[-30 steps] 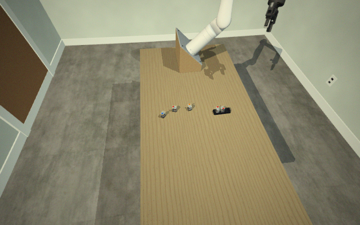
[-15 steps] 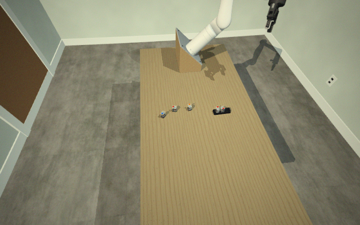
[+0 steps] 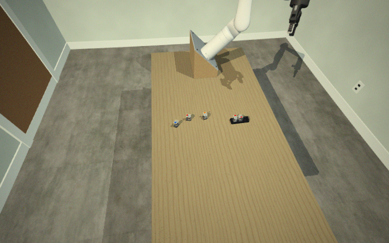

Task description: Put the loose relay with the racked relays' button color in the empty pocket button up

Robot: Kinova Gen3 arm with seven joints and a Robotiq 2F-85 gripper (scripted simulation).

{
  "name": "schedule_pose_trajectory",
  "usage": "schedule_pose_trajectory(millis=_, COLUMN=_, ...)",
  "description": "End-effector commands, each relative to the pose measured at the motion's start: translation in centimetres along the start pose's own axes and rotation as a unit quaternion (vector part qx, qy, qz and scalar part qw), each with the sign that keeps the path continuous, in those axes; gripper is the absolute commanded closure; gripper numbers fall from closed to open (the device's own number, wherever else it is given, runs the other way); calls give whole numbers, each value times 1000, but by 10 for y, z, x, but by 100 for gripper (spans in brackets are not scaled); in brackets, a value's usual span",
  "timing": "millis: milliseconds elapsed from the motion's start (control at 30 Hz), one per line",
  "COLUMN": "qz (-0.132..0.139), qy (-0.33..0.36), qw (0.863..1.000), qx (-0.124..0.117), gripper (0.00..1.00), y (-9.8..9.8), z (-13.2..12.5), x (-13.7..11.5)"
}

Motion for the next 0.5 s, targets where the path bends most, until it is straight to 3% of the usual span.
schedule_pose_trajectory(millis=0, qz=-7, qy=-7, qw=1000, qx=5, gripper=0, y=-1, z=0, x=4)
schedule_pose_trajectory(millis=467, qz=-10, qy=-17, qw=1000, qx=17, gripper=0, y=5, z=-7, x=8)
Point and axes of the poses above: the point where the finger pads meet when closed, its own y axis out along the fingers, its own z axis across the jaws, x = y × z, the point moved 10 cm from there along -y, back along the fingers, and after that the axes turned 12 degrees about y, right-handed, at the moved point
